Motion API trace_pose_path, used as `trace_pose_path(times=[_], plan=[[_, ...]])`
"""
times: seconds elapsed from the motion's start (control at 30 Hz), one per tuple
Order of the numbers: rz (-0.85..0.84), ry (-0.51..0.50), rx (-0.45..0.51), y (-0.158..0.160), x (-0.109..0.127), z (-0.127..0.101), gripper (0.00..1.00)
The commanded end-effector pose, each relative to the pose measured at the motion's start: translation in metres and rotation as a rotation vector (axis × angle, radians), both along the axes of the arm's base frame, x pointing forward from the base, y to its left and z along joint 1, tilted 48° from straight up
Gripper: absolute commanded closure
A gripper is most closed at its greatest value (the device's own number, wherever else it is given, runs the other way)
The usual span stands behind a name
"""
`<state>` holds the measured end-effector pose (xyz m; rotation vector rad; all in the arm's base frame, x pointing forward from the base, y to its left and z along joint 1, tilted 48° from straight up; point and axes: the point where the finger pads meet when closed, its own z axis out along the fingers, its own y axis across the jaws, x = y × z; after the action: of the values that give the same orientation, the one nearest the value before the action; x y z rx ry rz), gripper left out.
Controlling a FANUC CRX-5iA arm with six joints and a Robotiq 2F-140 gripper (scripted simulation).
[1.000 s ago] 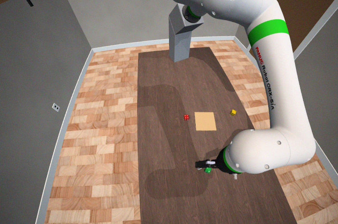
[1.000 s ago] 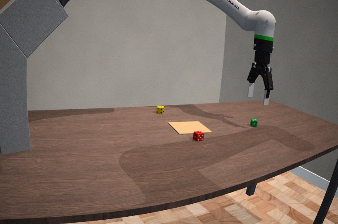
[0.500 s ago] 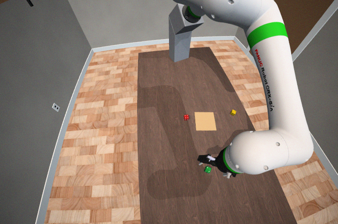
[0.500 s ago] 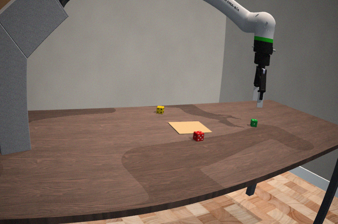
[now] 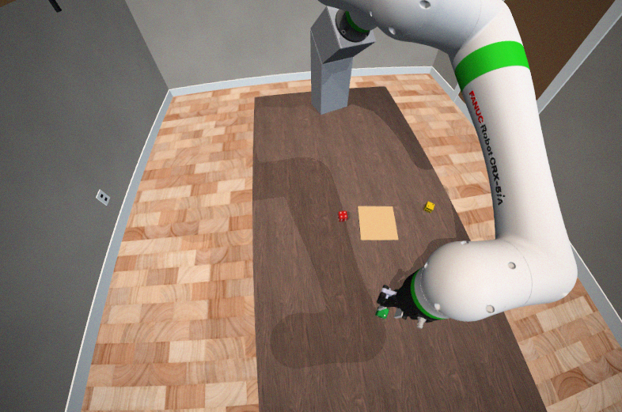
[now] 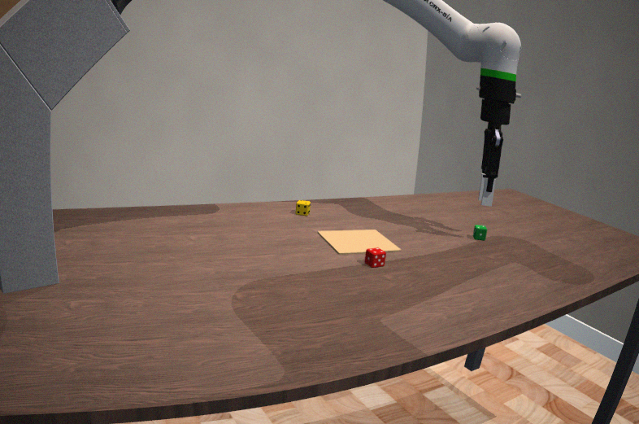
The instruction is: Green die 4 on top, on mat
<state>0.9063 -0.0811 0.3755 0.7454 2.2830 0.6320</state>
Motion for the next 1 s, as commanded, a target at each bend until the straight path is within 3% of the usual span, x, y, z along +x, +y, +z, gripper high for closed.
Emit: trace_pose_path(times=[0.0, 0.97], plan=[[0.0, 0.0, 0.0, -0.0002, 0.0, 0.0004, 0.65], [-0.001, 0.0, 0.0, 0.0006, 0.0023, -0.0017, 0.65]])
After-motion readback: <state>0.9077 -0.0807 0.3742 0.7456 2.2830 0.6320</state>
